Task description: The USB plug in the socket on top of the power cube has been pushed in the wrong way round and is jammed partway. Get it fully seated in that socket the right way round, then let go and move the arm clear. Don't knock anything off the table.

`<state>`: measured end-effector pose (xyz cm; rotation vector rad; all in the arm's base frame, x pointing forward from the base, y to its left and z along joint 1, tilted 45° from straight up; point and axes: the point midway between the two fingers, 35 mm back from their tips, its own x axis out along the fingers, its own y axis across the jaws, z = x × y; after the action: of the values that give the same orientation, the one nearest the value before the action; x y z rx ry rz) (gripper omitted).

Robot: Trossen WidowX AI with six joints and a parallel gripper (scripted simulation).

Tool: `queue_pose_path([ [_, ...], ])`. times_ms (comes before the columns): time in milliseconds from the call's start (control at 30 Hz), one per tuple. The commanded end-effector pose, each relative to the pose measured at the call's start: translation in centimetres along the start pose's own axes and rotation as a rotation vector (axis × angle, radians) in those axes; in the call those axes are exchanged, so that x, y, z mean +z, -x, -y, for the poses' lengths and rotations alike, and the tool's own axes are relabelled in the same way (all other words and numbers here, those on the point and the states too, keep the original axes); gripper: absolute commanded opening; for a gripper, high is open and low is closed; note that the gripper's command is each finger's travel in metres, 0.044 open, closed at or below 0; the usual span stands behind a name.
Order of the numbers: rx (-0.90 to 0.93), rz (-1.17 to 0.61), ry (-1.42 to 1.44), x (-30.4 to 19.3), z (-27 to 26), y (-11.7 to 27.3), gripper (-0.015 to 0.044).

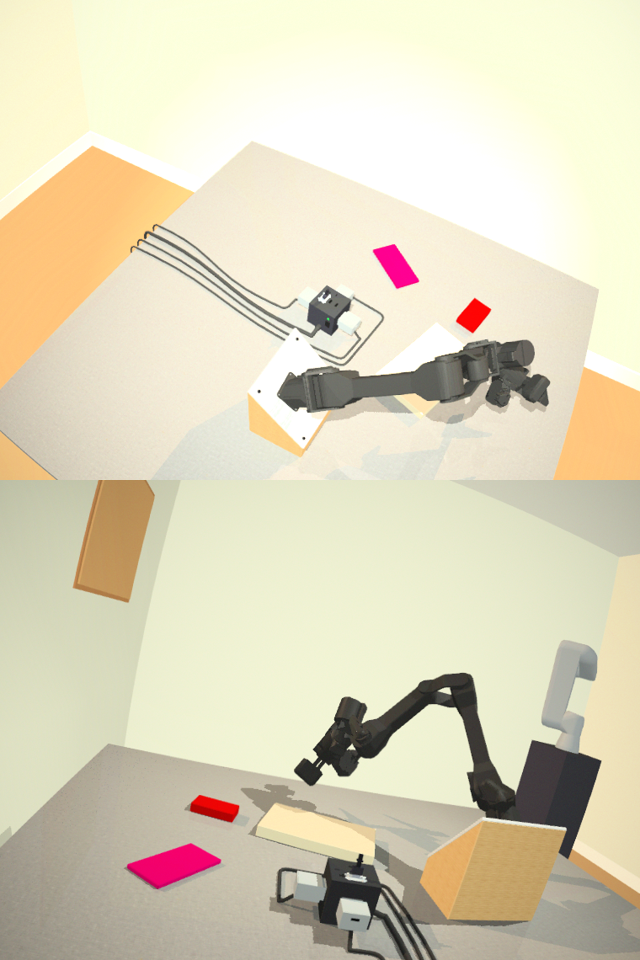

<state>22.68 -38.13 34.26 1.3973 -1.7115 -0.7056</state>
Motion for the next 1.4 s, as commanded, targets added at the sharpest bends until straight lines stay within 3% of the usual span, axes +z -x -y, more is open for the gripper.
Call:
queue_pose_path([
  [0, -0.007, -0.003, 0.003, -0.1, 0.2, 0.1, 0.0426],
  [300, -0.391, -0.148, 0.208, -5.5, 12.5, 7.3, 0.044],
  [733, -0.879, -0.335, 0.649, -6.4, 25.7, 24.8, 0.044],
  [1033, -1.103, -0.43, 1.034, -1.9, 28.8, 37.6, 0.044],
  [1367, -1.162, -0.479, 1.557, 5.9, 26.6, 48.1, 0.044],
])
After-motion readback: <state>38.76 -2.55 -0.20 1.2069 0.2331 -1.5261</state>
